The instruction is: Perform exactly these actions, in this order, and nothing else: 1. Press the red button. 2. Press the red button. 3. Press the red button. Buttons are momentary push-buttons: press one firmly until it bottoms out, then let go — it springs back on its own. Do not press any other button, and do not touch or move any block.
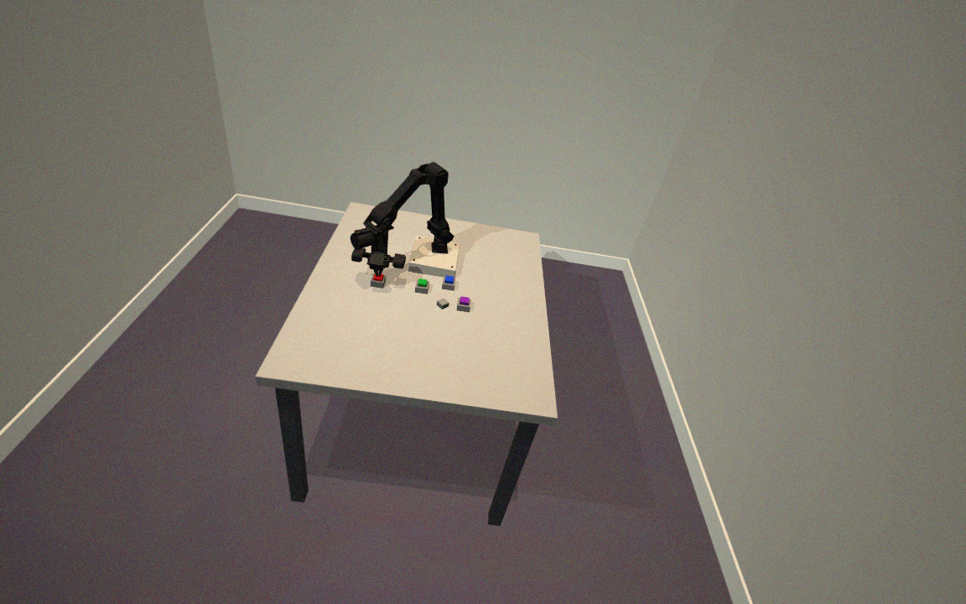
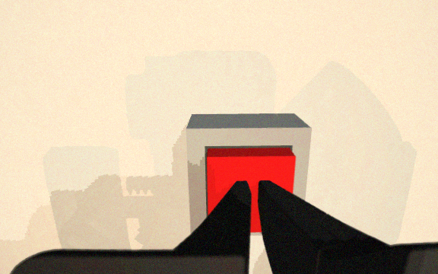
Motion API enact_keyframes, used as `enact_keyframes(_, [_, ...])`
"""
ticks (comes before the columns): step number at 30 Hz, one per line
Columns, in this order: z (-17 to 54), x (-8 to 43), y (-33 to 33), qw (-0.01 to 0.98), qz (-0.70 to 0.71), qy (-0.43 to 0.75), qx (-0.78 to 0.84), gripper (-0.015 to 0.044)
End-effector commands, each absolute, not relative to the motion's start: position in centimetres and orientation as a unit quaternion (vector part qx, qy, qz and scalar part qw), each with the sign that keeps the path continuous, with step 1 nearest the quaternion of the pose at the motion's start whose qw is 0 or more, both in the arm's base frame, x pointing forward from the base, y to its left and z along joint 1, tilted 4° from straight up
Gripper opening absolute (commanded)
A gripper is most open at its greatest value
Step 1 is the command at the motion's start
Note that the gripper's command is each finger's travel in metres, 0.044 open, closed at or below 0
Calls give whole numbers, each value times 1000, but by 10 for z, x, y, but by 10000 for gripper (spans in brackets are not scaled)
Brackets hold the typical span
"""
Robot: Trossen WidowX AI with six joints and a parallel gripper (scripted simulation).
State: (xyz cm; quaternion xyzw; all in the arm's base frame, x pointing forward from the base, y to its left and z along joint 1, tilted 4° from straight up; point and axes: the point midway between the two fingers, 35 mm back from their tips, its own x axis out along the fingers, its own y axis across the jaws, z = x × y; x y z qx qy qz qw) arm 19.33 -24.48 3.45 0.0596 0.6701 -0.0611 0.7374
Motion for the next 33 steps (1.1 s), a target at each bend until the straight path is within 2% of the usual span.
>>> enact_keyframes(1, [31,192,-244,735,-62,673,62,20])
enact_keyframes(18, [31,192,-244,735,-62,673,62,20])
enact_keyframes(23, [64,189,-244,735,-62,673,62,20])
enact_keyframes(33, [57,190,-244,735,-62,673,62,20])
